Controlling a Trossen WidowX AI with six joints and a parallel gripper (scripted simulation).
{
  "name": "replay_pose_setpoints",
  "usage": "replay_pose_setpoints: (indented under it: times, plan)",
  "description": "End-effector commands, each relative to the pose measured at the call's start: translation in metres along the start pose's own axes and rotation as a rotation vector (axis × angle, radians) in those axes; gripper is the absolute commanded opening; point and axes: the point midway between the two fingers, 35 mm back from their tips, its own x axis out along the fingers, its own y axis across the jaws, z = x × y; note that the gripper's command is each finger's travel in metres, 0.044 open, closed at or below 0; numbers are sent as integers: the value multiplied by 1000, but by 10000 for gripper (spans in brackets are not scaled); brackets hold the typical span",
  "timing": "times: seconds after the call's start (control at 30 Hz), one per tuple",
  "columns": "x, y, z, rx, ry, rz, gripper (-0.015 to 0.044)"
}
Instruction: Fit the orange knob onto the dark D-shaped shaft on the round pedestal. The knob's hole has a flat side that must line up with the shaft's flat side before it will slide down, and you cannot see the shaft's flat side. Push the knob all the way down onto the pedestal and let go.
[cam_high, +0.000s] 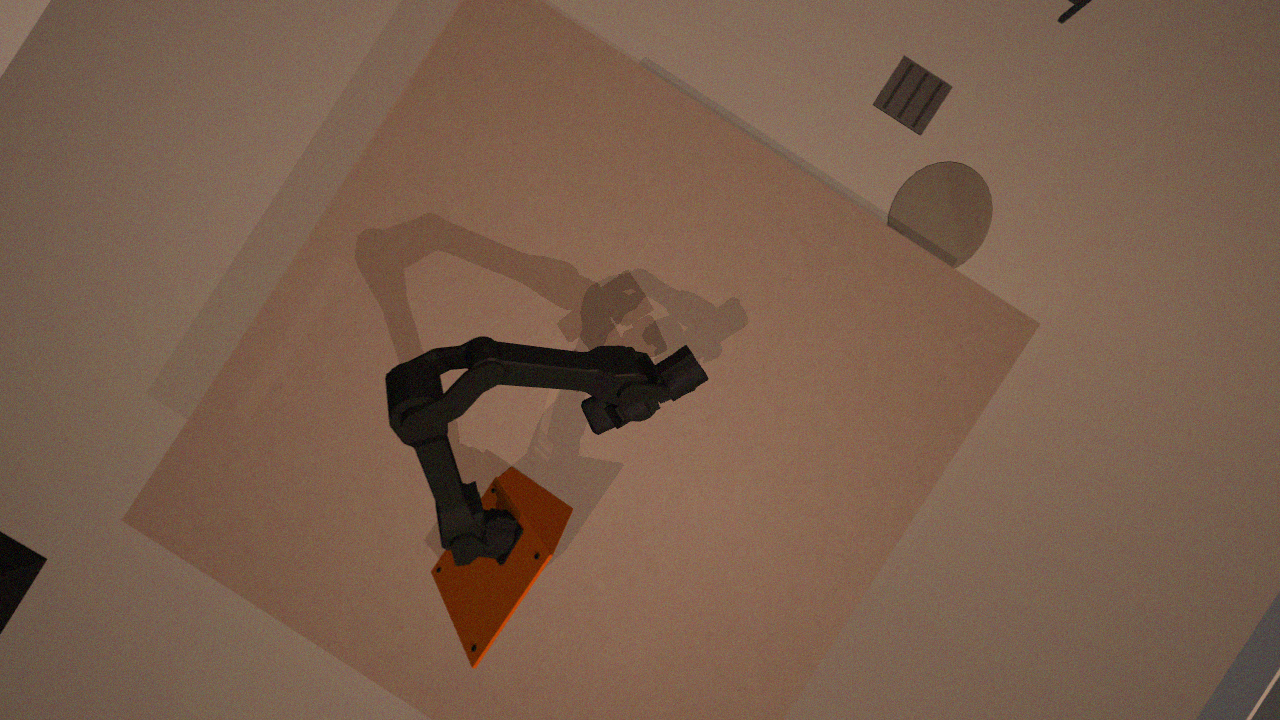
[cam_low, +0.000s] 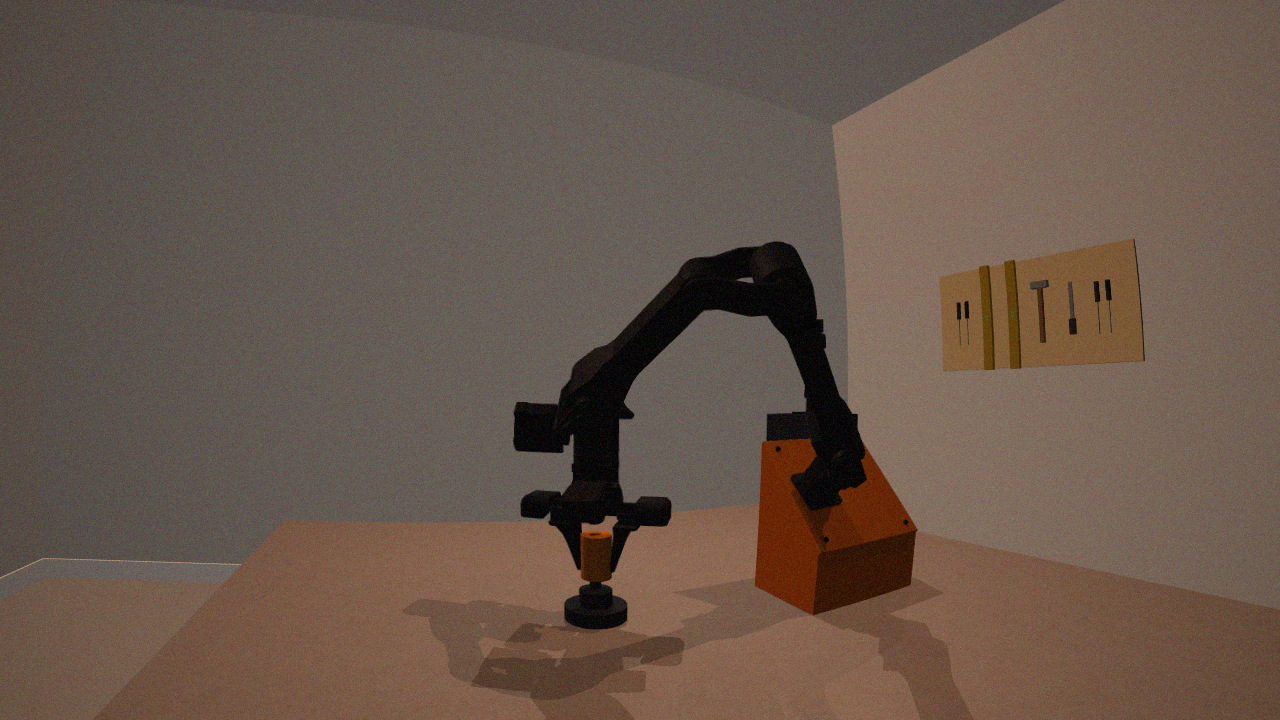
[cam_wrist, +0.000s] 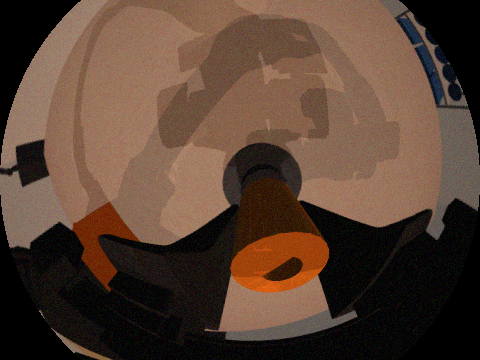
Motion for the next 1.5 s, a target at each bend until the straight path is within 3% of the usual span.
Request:
replay_pose_setpoints:
  times: [0.0, 1.47]
  plan:
    - [0, -1, 0, 0, 0, -1, 0]
    - [-4, -4, 2, -53, 0, -1, 0]
